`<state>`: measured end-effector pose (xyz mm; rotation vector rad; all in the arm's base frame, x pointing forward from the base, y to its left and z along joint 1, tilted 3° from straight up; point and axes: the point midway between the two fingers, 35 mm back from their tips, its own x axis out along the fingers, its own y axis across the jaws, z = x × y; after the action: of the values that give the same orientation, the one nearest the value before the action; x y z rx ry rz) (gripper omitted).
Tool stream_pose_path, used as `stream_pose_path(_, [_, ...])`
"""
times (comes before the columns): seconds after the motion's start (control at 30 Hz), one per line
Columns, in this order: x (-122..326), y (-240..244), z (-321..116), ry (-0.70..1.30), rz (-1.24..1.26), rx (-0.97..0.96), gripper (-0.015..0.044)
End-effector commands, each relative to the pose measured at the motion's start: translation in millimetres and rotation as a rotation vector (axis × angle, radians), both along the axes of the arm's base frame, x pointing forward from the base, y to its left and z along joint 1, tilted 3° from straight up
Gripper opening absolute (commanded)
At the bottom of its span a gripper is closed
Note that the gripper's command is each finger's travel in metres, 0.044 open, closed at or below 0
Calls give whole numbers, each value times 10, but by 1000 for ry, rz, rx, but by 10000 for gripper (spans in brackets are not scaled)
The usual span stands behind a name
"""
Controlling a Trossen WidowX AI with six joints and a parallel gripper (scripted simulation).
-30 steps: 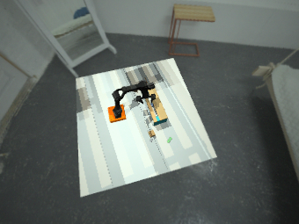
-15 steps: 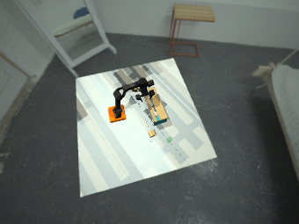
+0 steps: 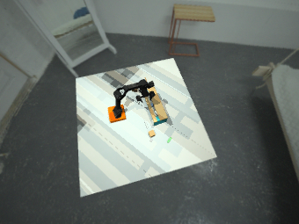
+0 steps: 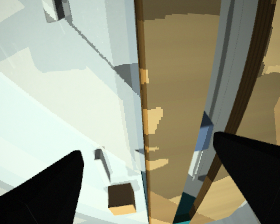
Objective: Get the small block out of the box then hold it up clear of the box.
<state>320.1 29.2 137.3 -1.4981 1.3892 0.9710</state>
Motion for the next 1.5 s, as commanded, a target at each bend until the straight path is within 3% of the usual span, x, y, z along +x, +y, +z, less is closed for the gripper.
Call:
stream_pose_path(0.0, [7,7,-69,1,3,5,400])
stream_pose_path(1.0, [3,-14,-442,0,0,0,400])
stream_pose_path(1.47, [12,-402,-452,1,0,-4,400])
